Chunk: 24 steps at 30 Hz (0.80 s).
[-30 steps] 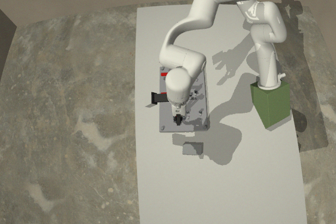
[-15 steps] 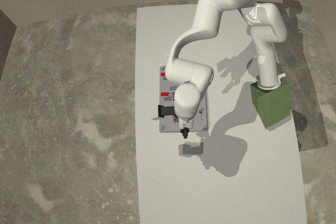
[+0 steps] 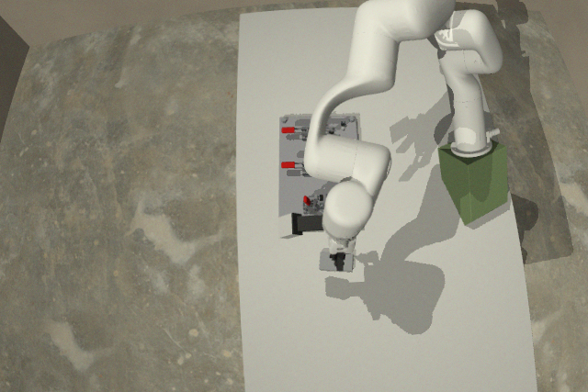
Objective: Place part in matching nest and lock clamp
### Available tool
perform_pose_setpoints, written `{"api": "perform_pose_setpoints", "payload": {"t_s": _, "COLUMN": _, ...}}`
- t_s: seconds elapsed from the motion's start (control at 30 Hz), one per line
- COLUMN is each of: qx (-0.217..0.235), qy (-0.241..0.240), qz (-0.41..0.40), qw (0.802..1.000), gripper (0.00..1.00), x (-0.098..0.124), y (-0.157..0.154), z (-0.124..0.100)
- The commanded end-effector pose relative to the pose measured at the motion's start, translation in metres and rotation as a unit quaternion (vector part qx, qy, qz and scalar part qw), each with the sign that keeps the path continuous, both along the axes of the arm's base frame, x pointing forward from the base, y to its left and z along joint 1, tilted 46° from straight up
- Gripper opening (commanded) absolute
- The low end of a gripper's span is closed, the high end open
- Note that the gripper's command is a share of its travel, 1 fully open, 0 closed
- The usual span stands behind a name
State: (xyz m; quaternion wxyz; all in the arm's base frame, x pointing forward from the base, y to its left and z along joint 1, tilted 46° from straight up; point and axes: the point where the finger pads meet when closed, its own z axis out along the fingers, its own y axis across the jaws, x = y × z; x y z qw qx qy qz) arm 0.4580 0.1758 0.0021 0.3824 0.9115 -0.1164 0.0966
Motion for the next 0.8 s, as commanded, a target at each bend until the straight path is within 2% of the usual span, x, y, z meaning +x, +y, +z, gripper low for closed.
{"api": "perform_pose_setpoints", "payload": {"t_s": 0.0, "qx": 0.001, "qy": -0.001, "qz": 0.000, "qw": 1.000, "gripper": 1.00, "x": -0.001, "y": 0.015, "z": -0.013}}
{"api": "perform_pose_setpoints", "payload": {"t_s": 0.3, "qx": 0.001, "qy": -0.001, "qz": 0.000, "qw": 1.000, "gripper": 1.00, "x": -0.004, "y": 0.026, "z": -0.025}}
{"api": "perform_pose_setpoints", "payload": {"t_s": 0.77, "qx": 0.001, "qy": -0.001, "qz": 0.000, "qw": 1.000, "gripper": 1.00, "x": -0.004, "y": 0.028, "z": -0.026}}
